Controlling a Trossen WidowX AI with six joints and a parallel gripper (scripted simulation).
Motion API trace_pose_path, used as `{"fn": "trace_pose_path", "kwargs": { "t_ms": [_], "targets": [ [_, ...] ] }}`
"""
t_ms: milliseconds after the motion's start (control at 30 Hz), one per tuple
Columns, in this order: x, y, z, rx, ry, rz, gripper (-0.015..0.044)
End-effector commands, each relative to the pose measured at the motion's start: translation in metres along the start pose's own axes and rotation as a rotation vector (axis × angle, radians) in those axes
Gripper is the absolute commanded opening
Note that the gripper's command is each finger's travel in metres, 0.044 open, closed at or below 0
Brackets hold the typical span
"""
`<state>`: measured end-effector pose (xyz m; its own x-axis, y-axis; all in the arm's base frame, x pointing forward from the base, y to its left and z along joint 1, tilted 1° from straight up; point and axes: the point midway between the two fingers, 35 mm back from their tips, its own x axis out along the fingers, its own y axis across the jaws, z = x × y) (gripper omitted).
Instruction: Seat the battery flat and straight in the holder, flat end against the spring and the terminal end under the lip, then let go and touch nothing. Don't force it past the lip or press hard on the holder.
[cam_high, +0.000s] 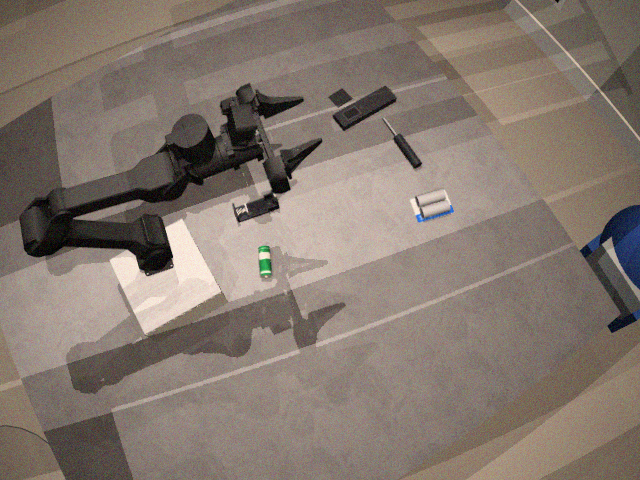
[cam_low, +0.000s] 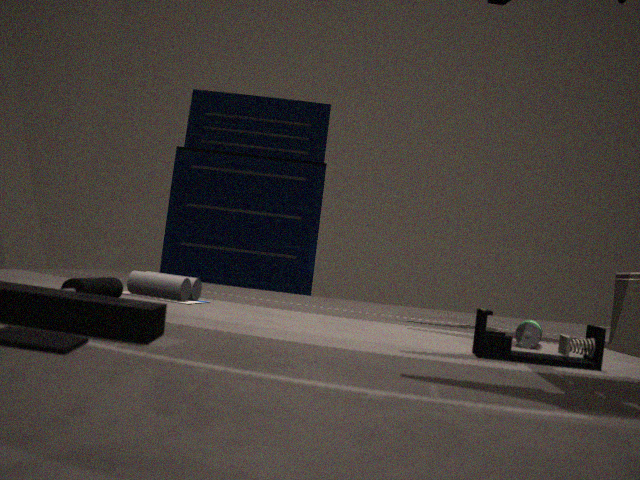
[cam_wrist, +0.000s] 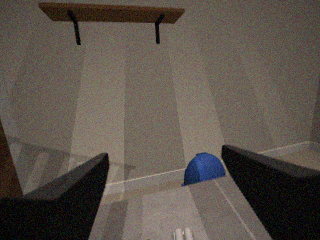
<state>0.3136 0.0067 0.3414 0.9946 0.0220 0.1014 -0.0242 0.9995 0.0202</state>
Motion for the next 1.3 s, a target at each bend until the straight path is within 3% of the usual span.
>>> {"fn": "trace_pose_path", "kwargs": {
  "t_ms": [0, 167, 467, 733, 1267],
  "targets": [
    [0.001, -0.001, -0.004, 0.015, 0.016, -0.003, 0.0374],
    [0.016, -0.027, -0.107, 0.401, 0.396, -0.165, 0.025],
    [-0.038, -0.063, -0.253, 1.0, 0.879, -0.741, 0.025],
    [-0.124, -0.071, -0.321, 1.335, 1.074, -1.448, 0.025],
    [-0.126, -0.071, -0.328, 1.341, 1.076, -1.468, 0.025]
  ]
}}
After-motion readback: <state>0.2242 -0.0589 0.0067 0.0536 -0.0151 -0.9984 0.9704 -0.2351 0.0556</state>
